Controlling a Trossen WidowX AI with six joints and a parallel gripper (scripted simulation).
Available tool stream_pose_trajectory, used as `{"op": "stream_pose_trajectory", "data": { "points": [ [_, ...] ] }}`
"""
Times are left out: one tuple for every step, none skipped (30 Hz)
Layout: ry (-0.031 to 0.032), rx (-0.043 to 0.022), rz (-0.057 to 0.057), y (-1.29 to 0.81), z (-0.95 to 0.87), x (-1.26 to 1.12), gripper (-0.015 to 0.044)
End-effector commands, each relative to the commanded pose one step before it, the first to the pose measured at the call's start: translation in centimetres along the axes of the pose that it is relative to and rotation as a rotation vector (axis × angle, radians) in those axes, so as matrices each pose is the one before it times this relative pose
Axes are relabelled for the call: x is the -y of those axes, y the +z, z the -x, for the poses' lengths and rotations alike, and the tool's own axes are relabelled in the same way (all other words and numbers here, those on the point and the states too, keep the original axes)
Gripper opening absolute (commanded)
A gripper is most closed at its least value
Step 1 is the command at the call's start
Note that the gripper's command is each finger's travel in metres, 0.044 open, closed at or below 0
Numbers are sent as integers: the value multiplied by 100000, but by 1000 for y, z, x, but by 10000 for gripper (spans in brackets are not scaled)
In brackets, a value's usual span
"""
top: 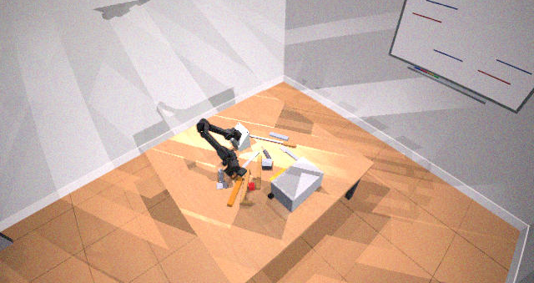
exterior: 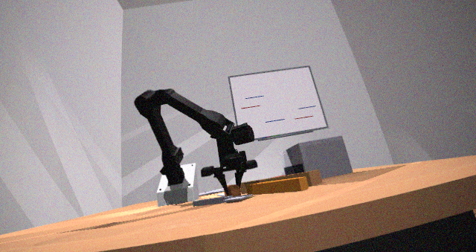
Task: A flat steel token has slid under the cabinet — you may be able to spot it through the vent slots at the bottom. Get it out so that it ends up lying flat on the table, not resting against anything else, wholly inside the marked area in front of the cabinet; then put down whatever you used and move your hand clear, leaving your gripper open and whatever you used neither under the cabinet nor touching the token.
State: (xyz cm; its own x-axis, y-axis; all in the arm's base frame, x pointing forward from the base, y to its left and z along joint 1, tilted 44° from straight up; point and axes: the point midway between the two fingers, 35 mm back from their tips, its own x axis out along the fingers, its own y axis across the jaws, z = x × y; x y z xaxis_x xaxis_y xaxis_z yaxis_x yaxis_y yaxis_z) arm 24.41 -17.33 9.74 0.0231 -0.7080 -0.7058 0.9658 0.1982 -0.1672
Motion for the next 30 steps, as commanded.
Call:
{"op": "stream_pose_trajectory", "data": {
  "points": [
    [42,30,-80,19,19,-5,132],
    [0,0,0,0,0,0,125],
    [0,0,0,0,0,0,118],
    [0,0,0,0,0,0,112],
    [0,0,0,0,0,0,105],
    [0,0,0,0,0,0,79],
    [0,0,0,0,0,0,53],
    [0,0,0,0,0,0,26],
    [0,0,0,0,0,0,0],
    [-13,-22,28,63,8,-3,0],
    [-103,-204,248,-20,66,3,0],
    [-79,-161,193,-15,95,2,0],
    [-91,-192,224,-15,178,1,0],
    [-74,-159,182,-14,225,20,0],
    [-49,-107,120,-34,233,57,0],
    [-45,-101,109,-93,338,126,0],
    [-17,-43,41,-107,252,113,0],
    [-6,-24,16,-113,207,87,0],
    [-2,-19,8,-113,198,67,0],
    [-1,-17,6,-104,198,51,0],
    [0,-16,4,-89,199,42,0],
    [0,-15,4,-76,198,37,0],
    [0,-15,4,-70,198,38,0],
    [0,-15,4,-70,198,41,0],
    [0,-15,4,-73,199,45,0],
    [-1,-15,5,-77,199,48,0],
    [-1,-15,5,-80,199,49,0],
    [-1,-16,5,-82,199,50,0],
    [-1,-16,5,-83,199,50,0],
    [-1,-16,5,-83,199,50,0]
  ]
}}
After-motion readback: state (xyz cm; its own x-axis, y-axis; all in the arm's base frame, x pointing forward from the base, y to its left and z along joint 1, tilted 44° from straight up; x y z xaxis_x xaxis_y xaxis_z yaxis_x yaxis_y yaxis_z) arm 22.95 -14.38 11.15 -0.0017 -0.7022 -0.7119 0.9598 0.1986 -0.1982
